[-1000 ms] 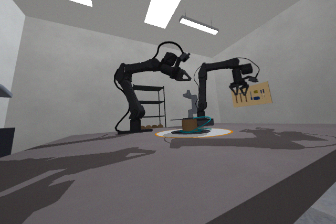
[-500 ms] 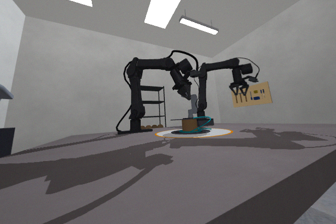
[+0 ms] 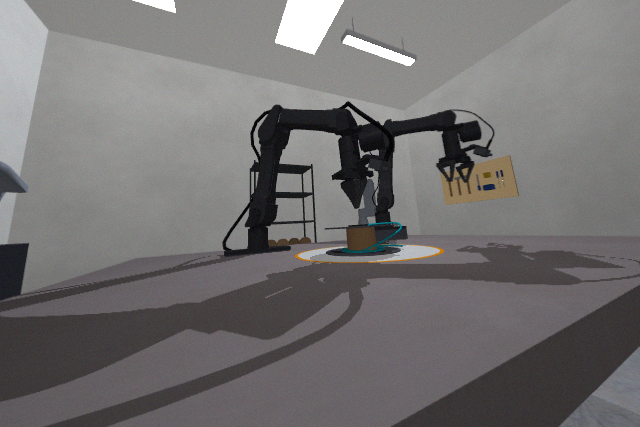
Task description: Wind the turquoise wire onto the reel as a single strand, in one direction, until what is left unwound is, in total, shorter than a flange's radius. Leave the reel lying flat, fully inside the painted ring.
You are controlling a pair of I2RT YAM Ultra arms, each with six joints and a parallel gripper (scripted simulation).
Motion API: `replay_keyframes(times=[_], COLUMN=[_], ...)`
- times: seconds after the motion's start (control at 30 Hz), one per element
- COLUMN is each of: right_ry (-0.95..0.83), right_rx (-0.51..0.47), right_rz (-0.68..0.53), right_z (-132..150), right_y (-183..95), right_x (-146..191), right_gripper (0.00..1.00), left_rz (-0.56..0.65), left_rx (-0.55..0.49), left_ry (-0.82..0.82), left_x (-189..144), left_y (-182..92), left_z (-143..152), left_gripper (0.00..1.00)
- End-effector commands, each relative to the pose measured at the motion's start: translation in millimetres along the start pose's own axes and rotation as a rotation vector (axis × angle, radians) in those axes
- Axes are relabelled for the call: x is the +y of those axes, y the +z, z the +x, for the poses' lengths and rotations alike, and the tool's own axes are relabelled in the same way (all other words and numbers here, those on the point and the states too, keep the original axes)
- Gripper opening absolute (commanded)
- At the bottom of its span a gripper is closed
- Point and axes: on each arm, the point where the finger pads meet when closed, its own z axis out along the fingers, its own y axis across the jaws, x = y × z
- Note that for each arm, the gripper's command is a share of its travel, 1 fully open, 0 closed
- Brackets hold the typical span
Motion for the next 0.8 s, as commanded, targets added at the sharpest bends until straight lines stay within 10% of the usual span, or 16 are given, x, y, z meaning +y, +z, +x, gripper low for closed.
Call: replay_keyframes(times=[0.0, 0.77], right_ry=[0.034, 0.051], right_rx=[0.026, 0.074], right_rz=[-0.015, 0.003], right_z=[-1.0, -9.8], right_y=[-12.5, -14.6], right_x=[2.8, 6.0], right_gripper=[0.0, 0.0], left_rz=[-0.043, -0.043], left_rx=[-0.043, -0.043], left_ry=[0.005, 0.005], left_x=[1.0, 1.0], left_y=[-17.8, -17.8], left_z=[-6.0, -6.0], left_gripper=[1.0, 1.0])
